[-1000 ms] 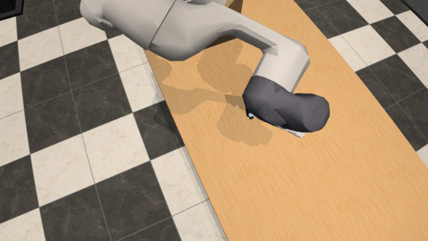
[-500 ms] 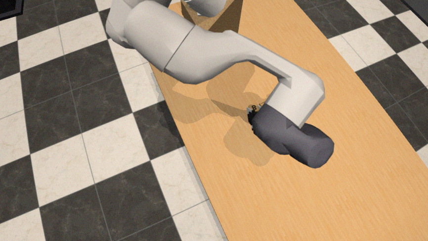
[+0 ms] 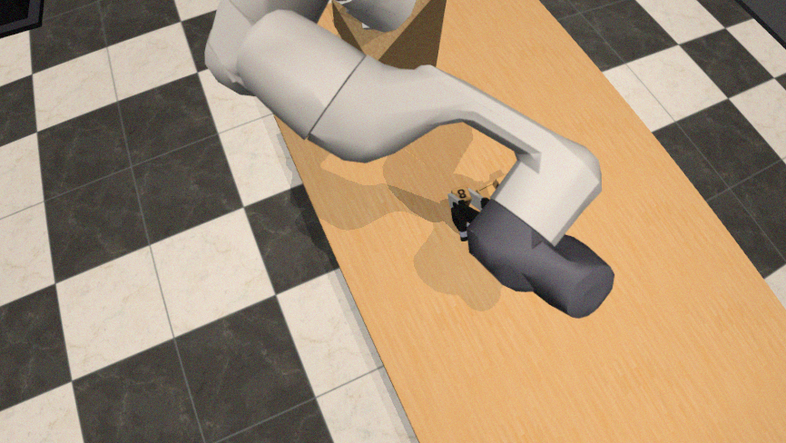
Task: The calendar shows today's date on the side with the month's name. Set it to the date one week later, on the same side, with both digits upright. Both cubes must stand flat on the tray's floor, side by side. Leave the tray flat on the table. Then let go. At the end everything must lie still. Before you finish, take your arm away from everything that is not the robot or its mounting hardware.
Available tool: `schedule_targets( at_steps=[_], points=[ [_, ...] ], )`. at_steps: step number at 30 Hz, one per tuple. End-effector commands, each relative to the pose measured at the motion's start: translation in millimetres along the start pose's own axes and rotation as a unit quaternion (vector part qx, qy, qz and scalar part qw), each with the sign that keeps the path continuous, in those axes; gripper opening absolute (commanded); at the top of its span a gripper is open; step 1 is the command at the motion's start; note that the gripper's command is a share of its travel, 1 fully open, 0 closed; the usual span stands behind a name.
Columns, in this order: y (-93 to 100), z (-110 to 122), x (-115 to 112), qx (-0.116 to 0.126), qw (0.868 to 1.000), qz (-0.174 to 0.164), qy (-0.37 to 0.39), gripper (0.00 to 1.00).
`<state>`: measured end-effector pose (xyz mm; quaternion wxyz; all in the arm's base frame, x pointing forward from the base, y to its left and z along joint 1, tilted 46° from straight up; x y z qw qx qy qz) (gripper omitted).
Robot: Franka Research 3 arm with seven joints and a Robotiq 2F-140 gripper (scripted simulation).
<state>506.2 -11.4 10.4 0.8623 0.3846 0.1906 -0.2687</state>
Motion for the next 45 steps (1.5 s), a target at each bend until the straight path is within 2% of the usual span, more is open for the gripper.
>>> schedule_targets(
  at_steps=[1, 25, 45],
  points=[
    [-1.1, -0.2, -2.1, 0.000, 1.000, -0.005, 0.007, 0.17],
    [-11.6, 1.6, 8.0, 0.000, 1.000, -0.005, 0.007, 0.17],
    [-33.8, 5.5, 29.4, 0.000, 1.000, -0.005, 0.007, 0.17]
  ],
)
Point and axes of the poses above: the point where the finger pads meet when closed, its own y axis back along the fingers, its own z axis across the jaws, x = y × z, the point moved 2 cm from there along y, back along the fingers, and after that the axes turned 11 degrees about y, right-handed, at the moved point
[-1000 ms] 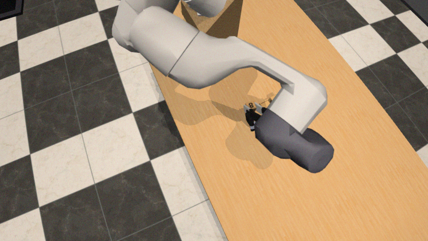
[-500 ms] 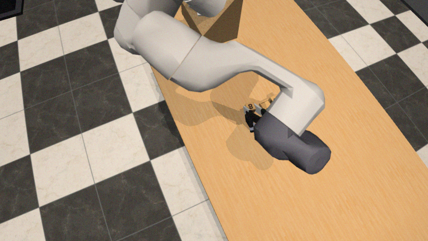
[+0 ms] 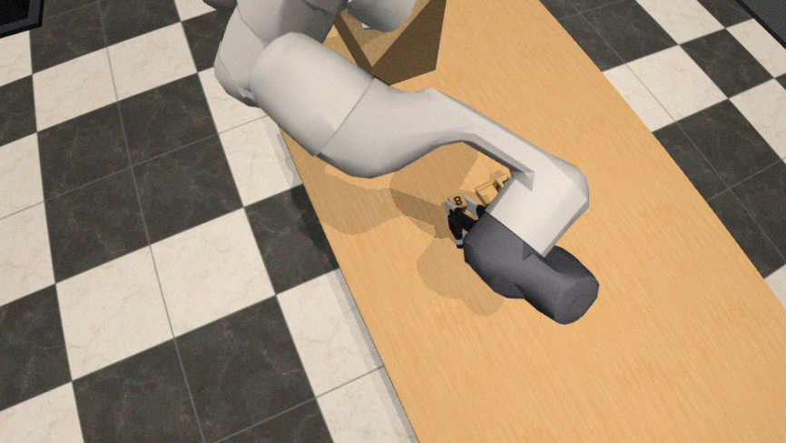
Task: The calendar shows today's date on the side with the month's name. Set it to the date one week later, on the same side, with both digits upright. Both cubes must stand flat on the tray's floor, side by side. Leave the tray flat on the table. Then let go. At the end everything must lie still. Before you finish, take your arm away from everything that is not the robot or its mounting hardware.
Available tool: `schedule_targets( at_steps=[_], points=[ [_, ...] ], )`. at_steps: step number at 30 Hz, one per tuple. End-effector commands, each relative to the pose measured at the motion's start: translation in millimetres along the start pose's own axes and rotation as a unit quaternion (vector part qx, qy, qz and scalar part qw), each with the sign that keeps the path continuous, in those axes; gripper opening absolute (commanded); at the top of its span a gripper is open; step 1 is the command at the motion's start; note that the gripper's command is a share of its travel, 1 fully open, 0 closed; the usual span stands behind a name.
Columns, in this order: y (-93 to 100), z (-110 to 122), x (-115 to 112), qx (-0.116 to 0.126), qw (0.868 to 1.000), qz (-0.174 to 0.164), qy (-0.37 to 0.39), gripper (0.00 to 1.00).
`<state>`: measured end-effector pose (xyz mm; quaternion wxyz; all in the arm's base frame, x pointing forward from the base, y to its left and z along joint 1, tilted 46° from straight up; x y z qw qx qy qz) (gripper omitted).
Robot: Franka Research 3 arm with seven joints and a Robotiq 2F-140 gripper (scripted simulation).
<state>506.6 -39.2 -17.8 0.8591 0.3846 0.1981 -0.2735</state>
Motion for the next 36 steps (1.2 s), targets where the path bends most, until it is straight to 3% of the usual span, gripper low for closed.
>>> schedule_targets(
  at_steps=[1, 36],
  points=[
    [-3.7, 2.2, 6.4, 0.000, 1.000, 0.003, 0.002, 0.17],
    [-15.4, 4.3, 18.0, 0.000, 1.000, 0.003, 0.002, 0.17]
  ],
)
Point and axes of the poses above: the point where the finger pads meet when closed, its own y axis back along the fingers, its own z axis across the jaws, x = y × z, the point moved 2 cm from there along y, back along the fingers, and after that the axes turned 11 degrees about y, right-handed, at the moved point
